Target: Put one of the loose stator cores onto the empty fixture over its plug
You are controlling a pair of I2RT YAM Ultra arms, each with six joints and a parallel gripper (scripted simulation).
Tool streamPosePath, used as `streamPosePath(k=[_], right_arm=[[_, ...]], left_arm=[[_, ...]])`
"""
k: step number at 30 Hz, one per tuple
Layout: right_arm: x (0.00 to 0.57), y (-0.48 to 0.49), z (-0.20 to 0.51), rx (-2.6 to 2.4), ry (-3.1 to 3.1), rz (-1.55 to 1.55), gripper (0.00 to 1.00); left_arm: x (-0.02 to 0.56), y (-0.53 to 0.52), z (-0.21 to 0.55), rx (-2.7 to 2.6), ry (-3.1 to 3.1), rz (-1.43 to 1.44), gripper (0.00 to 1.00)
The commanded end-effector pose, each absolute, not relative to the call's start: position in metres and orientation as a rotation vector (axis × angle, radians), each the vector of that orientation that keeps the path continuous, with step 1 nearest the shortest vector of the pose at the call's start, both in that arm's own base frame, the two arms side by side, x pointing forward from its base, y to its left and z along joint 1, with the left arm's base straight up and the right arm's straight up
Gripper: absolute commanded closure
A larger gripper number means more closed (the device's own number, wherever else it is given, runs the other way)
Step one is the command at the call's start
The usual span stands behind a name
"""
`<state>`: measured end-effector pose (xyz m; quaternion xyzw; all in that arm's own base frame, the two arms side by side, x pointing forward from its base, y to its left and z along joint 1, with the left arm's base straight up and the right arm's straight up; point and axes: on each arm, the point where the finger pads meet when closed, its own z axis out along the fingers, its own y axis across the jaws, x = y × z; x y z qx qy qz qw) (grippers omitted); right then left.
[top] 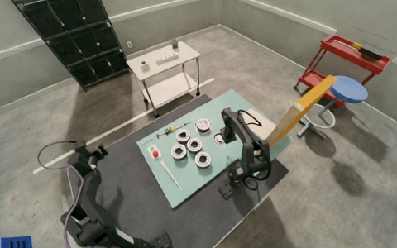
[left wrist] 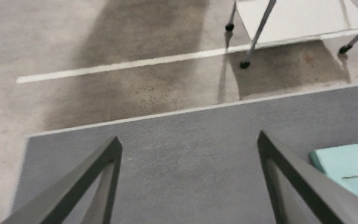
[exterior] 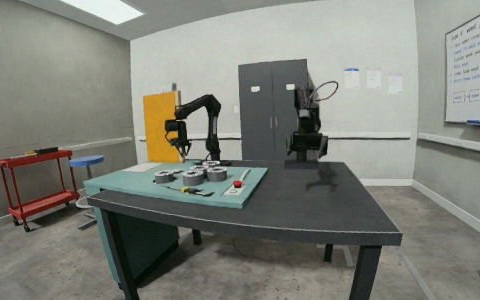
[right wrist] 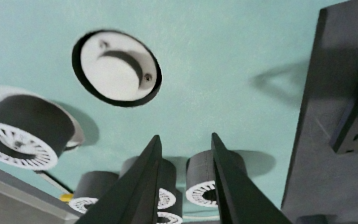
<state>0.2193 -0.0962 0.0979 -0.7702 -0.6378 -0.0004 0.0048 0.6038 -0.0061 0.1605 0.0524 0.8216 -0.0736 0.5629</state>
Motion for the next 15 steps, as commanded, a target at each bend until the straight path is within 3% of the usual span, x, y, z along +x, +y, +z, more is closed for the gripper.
streamPosePath(k=[1,10,11,12,15], right_arm=[[0.246,-0.086,0.104,-2.343,-2.16,-0.013,0.63],[0.265,-0.034,0.101,-2.096,-2.401,-0.021,0.63],[0.254,-0.041,0.102,-2.115,-2.353,0.023,0.63],[0.259,-0.028,0.1,-2.072,-2.378,-0.03,0.63],[0.271,-0.012,0.101,-2.004,-2.465,-0.066,0.63]], left_arm=[[0.579,-0.009,0.2,0.096,1.937,-0.14,0.0],[0.531,-0.008,0.273,0.069,1.856,-0.094,0.0],[0.535,-0.005,0.222,0.061,1.973,-0.104,0.0],[0.533,-0.012,0.284,0.083,1.821,-0.104,0.0],[0.514,-0.008,0.301,0.066,1.803,-0.084,0.0]])
